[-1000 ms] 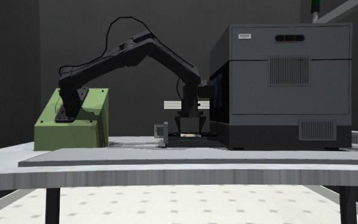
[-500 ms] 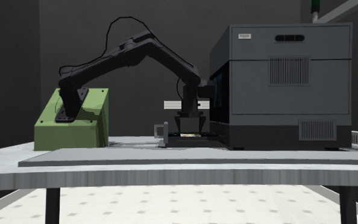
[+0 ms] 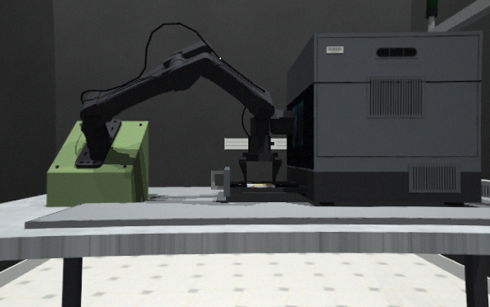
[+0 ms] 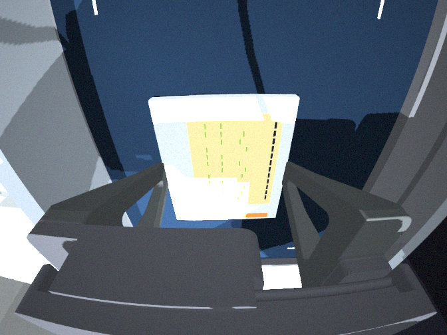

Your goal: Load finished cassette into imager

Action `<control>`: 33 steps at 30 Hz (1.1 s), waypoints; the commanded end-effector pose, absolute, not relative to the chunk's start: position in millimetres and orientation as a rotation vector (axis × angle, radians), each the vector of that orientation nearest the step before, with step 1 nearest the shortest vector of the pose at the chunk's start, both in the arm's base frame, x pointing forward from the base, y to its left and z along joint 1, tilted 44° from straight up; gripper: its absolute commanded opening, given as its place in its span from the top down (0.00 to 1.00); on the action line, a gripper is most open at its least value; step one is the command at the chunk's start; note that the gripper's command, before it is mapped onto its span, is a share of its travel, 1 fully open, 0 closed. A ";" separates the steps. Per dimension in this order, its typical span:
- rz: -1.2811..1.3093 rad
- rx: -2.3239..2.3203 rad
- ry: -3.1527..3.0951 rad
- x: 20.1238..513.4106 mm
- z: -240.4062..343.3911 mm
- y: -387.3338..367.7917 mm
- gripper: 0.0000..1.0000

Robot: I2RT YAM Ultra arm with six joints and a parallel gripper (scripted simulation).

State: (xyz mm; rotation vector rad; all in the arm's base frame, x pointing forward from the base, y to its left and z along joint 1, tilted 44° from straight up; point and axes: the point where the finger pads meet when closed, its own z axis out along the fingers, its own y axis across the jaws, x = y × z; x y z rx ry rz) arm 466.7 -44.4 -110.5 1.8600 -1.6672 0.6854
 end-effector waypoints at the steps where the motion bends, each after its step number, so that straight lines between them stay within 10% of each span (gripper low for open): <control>1: 0.697 1.873 -1.670 469.2 -106.2 -39.4 1.00; 33: 0.697 1.873 -1.670 468.9 -105.6 -39.3 1.00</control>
